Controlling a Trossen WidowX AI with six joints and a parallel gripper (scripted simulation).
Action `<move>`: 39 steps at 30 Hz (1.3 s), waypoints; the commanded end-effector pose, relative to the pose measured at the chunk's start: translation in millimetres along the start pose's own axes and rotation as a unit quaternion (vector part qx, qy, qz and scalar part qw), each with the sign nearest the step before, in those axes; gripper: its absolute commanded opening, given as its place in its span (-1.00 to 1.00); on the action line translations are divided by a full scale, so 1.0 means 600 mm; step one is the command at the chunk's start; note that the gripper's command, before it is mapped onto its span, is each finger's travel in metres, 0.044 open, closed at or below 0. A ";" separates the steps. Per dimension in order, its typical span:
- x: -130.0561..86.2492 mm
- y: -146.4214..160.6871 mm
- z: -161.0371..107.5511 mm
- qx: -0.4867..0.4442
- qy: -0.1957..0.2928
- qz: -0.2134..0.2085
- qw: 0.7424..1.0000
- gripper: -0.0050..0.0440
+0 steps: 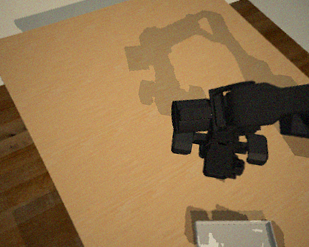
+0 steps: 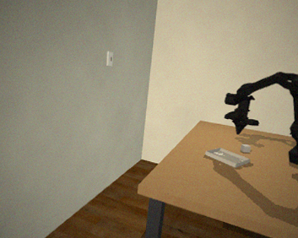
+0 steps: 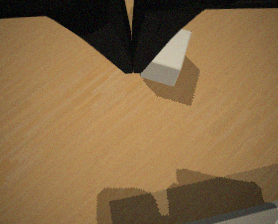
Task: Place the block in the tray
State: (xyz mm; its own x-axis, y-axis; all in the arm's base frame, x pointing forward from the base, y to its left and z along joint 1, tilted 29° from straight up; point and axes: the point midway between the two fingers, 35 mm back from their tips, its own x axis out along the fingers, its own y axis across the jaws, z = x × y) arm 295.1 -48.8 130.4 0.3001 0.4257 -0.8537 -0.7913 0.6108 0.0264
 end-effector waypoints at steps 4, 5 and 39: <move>0.017 0.022 -0.044 0.086 0.008 -0.019 0.996 -0.80; 0.022 0.027 -0.051 0.102 0.010 -0.019 0.995 -0.80; 0.043 0.049 -0.085 0.168 0.018 -0.018 0.986 -0.80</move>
State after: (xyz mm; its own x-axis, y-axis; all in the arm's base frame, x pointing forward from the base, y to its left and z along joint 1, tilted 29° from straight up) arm 249.9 -52.0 77.6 0.2830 0.3911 -0.8758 -0.5580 0.8098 0.1813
